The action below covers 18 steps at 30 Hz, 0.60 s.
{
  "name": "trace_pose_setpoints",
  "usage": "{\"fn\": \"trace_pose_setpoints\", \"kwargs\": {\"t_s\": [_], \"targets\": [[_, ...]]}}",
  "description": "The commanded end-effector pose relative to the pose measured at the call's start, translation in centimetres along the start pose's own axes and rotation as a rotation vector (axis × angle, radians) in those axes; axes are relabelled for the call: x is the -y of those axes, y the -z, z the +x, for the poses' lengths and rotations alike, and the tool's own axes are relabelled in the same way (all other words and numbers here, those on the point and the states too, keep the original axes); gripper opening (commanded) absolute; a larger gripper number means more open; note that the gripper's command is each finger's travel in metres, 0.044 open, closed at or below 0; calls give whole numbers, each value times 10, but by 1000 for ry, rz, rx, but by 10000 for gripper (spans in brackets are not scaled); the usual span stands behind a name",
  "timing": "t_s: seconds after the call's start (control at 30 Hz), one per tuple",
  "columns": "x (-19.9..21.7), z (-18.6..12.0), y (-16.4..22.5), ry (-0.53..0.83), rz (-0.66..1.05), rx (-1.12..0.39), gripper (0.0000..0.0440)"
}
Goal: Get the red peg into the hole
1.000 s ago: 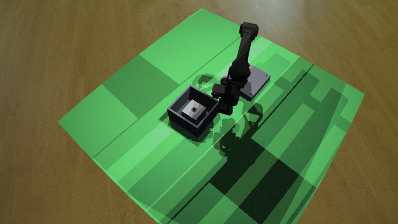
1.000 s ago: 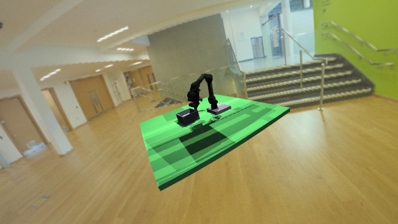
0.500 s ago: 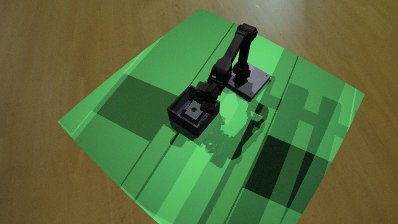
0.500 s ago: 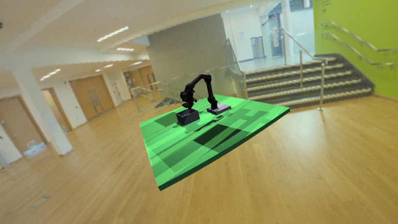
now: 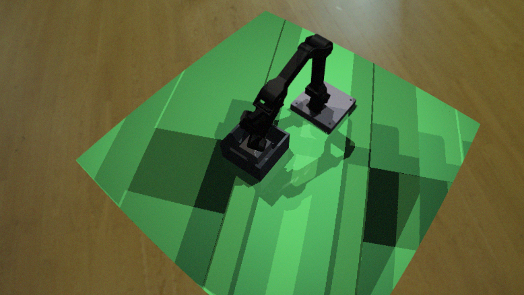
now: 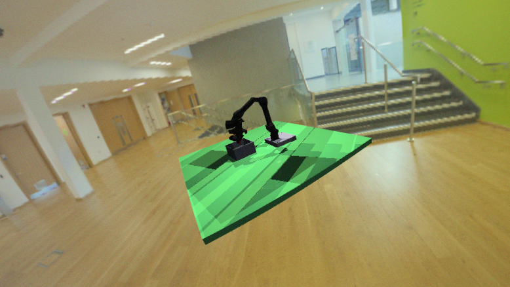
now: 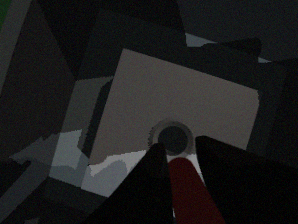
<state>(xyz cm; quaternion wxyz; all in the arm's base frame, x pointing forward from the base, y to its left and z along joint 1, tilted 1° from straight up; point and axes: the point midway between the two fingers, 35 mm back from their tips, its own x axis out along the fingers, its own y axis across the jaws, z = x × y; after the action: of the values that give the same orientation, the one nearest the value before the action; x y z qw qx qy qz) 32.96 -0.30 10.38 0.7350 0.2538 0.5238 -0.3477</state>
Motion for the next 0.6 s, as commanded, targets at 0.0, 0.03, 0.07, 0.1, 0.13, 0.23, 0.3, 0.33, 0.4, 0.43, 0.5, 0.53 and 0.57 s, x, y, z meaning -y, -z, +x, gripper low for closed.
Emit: {"fn": "trace_pose_setpoints", "kwargs": {"t_s": [0.0,0.03,0.07,0.1,0.13,0.23,0.3,0.33,0.4,0.43,0.5,0.53,0.57], "targets": [[-1,10,-5,-9,-26,-18,0],[-1,14,-6,-10,-34,-24,0],[-1,17,-6,-11,-43,-31,0],[0,20,-6,-11,-53,-39,0],[0,24,-5,-12,-62,-46,0],[0,33,-3,-12,-89,-73,34],[0,39,-2,-11,-101,-89,81],[0,41,-2,-11,-105,-97,107],[0,45,-3,-10,-103,-112,154],[0,46,-6,-11,-115,-111,155],[-3,44,-11,-22,-125,-112,173],[-4,44,-13,-24,-126,-116,193],[-5,43,-15,-25,-127,-121,216]]}}
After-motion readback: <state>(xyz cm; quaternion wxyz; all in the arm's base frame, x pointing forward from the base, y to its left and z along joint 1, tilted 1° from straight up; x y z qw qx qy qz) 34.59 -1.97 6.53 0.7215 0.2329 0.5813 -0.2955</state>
